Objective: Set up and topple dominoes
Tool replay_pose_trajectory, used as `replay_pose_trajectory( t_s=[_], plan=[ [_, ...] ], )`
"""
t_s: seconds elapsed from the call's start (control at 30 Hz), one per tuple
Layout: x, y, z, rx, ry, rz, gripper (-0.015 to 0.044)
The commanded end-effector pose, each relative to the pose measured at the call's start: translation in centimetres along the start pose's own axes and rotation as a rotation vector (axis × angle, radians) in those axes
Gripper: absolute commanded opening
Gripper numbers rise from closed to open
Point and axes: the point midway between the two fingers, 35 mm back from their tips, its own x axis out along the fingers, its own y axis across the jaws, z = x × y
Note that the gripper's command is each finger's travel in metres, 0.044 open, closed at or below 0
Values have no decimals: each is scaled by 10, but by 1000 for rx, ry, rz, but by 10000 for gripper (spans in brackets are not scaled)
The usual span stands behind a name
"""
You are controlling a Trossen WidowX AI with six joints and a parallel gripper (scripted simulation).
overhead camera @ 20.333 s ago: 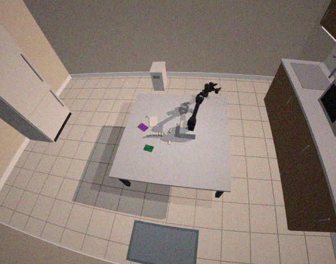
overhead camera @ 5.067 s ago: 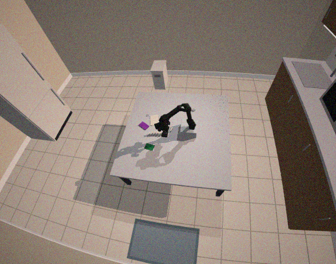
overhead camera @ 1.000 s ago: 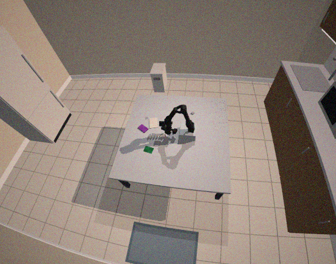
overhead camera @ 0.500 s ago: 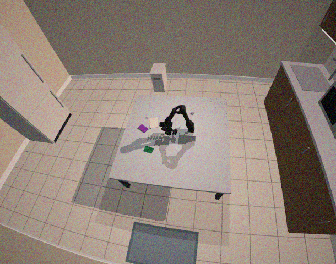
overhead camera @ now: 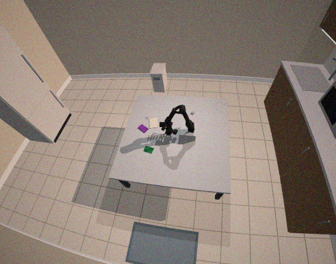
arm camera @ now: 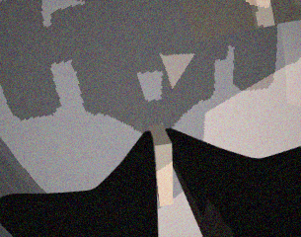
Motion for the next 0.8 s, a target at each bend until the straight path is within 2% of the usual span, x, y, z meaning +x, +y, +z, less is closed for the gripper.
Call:
replay_pose_trajectory(
  t_s=[0.0, 0.17, 0.53, 0.77],
  plan=[
    [1, 1, 0, -7, 0, 4, 25],
    [-7, 2, -1, -7, 0, 4, 25],
    [-146, 5, -9, -7, 0, 3, 25],
    [-156, -1, -16, 45, 1, 3, 25]
  ],
)
